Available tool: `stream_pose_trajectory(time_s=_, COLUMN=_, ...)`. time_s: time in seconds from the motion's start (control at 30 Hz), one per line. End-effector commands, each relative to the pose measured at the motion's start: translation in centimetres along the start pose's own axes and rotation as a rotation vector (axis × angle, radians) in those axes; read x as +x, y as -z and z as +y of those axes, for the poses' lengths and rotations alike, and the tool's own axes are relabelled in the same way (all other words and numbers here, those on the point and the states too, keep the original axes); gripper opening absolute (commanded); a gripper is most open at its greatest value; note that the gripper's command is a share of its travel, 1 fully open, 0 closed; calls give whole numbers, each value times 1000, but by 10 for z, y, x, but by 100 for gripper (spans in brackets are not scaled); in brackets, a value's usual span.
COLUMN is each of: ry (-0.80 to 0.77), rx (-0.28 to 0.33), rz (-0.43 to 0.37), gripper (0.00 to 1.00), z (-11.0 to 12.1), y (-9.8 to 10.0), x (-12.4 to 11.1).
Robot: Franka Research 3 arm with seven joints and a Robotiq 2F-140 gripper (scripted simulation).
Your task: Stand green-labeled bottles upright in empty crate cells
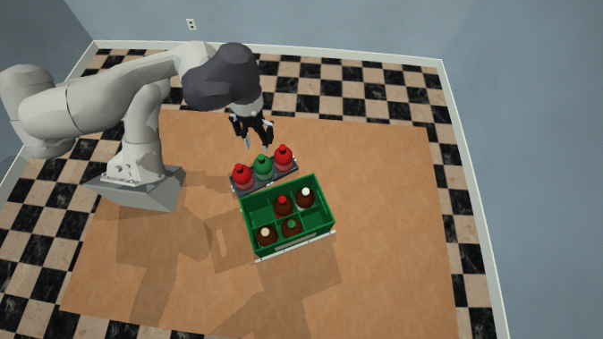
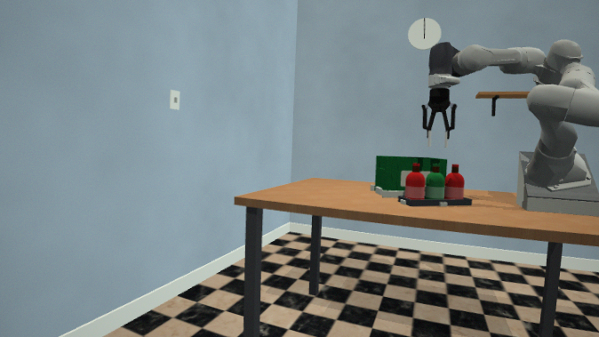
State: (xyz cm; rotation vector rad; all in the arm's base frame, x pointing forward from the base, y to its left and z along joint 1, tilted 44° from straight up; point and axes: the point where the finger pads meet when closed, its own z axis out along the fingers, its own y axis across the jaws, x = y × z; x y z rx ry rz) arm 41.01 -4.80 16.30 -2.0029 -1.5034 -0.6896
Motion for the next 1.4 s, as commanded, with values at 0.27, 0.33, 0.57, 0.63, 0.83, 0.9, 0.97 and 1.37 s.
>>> stream_pose_trajectory(time_s=0.27, ry=-6, rx=-2, rz=2, gripper=38, z=0, y=-7, x=1)
stream_pose_trajectory(time_s=0.33, ry=-6, rx=-2, rz=2, gripper=38, z=0, y=-9, x=1)
stream_pose_trajectory(time_s=0.57, ry=-6, rx=-2, rz=2, gripper=38, z=0, y=-16, x=1)
stream_pose_trajectory(time_s=0.63, ry=-6, rx=-2, rz=2, gripper=38, z=0, y=-19, x=1)
stream_pose_trajectory(time_s=0.83, ry=-6, rx=-2, rz=2, gripper=38, z=0, y=-27, x=1)
stream_pose_trajectory(time_s=0.9, ry=-6, rx=-2, rz=2, gripper=38, z=0, y=-30, x=1)
stream_pose_trajectory(time_s=0.97, ry=-6, rx=-2, rz=2, gripper=38, z=0, y=-31, x=1)
stream_pose_trajectory(time_s=1.37, ry=-6, rx=-2, rz=2, gripper=38, z=0, y=-43, x=1)
